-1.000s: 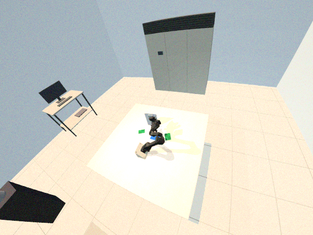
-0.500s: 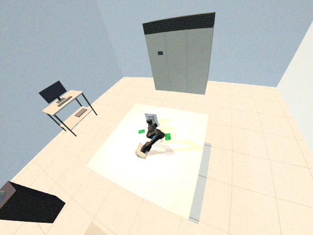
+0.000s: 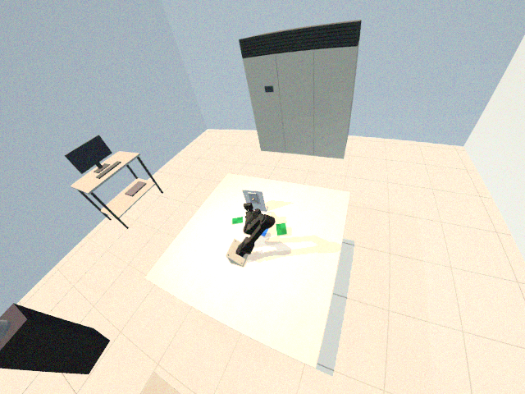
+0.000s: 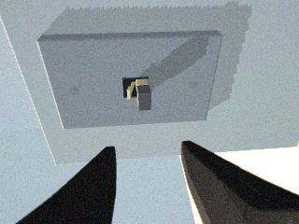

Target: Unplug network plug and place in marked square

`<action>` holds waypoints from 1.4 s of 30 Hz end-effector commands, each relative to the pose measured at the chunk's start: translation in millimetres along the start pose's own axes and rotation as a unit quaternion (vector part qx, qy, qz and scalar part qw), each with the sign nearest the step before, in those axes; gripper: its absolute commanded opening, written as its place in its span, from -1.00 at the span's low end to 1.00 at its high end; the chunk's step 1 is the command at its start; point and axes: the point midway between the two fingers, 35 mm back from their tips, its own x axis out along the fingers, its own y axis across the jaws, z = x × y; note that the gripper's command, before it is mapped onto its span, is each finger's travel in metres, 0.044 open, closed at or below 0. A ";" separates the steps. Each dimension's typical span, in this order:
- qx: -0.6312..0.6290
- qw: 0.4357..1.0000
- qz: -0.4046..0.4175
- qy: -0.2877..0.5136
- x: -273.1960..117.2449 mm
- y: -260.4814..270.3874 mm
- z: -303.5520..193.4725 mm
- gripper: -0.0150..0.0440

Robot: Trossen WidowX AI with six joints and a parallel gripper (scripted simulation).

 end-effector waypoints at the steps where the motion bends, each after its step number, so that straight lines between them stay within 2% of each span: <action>1: 0.003 1.000 0.001 0.000 6.0 0.1 0.8 0.04; 36: 0.003 1.000 0.002 -0.001 54.3 0.7 15.2 0.04; 38: 0.003 1.000 0.002 -0.001 54.3 0.7 15.2 -0.14; 42: 0.003 1.000 0.002 -0.001 54.3 0.7 15.2 -0.23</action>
